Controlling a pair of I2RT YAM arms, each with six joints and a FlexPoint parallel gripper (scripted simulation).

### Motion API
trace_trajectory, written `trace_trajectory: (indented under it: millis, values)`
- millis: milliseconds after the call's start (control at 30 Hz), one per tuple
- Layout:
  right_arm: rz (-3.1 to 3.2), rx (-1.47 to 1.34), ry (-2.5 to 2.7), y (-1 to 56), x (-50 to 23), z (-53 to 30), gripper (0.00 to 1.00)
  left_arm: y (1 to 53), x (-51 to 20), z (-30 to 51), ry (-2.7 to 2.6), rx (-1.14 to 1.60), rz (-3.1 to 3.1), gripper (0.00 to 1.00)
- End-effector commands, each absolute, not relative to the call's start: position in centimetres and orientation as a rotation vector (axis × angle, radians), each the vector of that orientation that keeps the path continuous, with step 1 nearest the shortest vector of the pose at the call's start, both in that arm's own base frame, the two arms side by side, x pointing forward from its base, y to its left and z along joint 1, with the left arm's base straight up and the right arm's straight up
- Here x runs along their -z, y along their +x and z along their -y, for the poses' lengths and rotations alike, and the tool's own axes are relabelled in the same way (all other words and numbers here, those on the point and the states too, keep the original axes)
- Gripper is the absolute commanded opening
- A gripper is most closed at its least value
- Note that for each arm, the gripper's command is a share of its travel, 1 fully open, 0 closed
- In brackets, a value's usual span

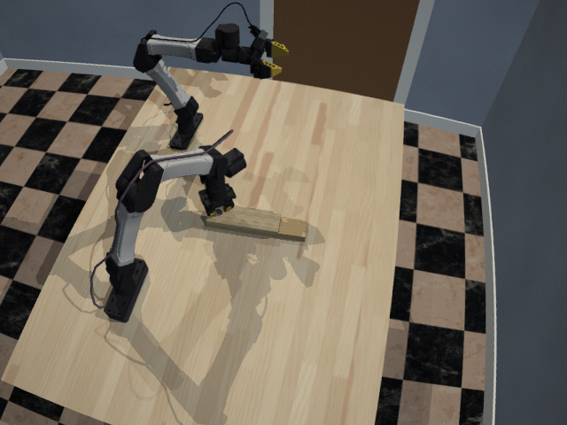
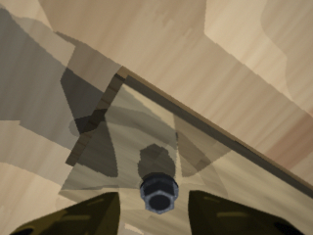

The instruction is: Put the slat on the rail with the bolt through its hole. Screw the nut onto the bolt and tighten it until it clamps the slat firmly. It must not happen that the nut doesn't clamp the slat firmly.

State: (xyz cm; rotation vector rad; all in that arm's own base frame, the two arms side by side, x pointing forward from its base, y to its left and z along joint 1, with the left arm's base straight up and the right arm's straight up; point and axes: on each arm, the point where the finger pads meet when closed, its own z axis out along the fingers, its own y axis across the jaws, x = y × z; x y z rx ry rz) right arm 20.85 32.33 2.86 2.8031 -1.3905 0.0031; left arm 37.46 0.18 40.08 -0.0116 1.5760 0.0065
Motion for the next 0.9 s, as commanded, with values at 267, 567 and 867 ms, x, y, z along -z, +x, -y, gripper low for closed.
trace_trajectory:
  millis: [267, 567, 867]
  values:
    - [1.393, 0.009, 2.824, 21.01, -2.63, -32.74, 0.36, 37.28, -40.83, -0.10, -0.008, -0.006, -1.556, 1.00]
    - [1.393, 0.009, 2.824, 21.02, -2.44, -32.75, 0.36, 37.28, -40.83, -0.10, -0.008, -0.006, -1.556, 1.00]
    - [1.393, 0.009, 2.824, 21.02, -2.19, -32.75, 0.36, 37.28, -40.83, -0.10, -0.008, -0.006, -1.556, 1.00]
